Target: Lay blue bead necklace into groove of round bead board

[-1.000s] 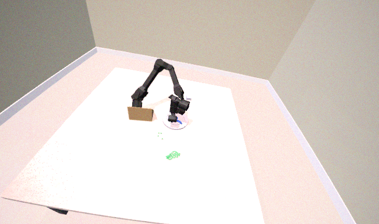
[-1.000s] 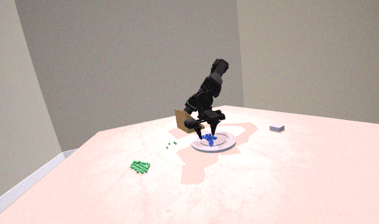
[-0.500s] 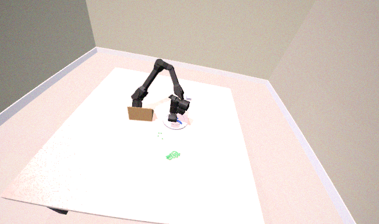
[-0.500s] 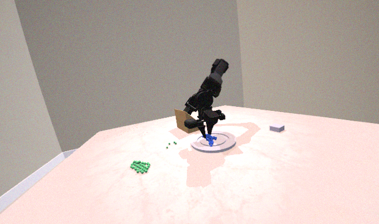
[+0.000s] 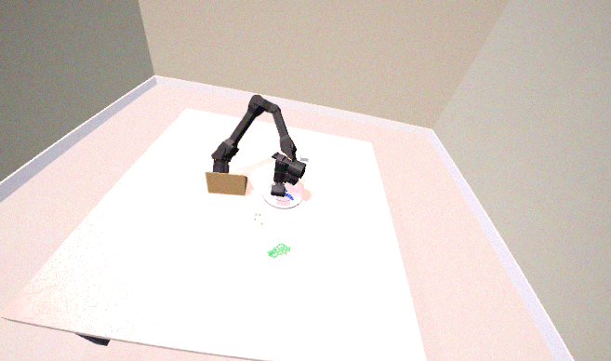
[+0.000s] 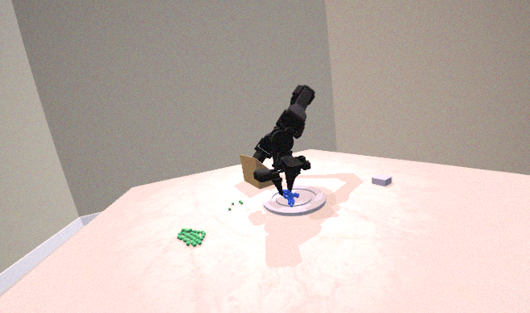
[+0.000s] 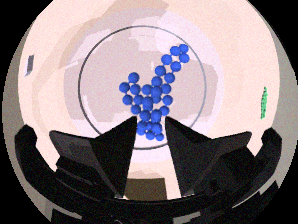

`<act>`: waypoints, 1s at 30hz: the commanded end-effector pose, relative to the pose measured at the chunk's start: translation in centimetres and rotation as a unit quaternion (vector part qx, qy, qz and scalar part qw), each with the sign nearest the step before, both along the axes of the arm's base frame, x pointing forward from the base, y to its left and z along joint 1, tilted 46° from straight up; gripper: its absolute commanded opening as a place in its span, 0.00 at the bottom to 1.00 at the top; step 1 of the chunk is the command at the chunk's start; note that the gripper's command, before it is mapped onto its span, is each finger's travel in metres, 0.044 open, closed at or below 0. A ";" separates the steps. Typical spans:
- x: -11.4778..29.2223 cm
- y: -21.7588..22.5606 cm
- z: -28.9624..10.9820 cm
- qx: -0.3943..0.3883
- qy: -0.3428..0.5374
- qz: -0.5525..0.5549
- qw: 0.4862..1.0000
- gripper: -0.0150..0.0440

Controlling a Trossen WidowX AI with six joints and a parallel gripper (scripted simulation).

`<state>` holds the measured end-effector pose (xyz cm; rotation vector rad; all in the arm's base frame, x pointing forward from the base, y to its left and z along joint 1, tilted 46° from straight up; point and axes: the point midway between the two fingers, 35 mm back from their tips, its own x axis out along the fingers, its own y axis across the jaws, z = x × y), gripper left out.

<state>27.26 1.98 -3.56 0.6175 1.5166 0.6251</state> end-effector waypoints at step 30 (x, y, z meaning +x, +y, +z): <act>0.0 -0.5 0.5 0.001 0.001 -0.001 1.000 0.25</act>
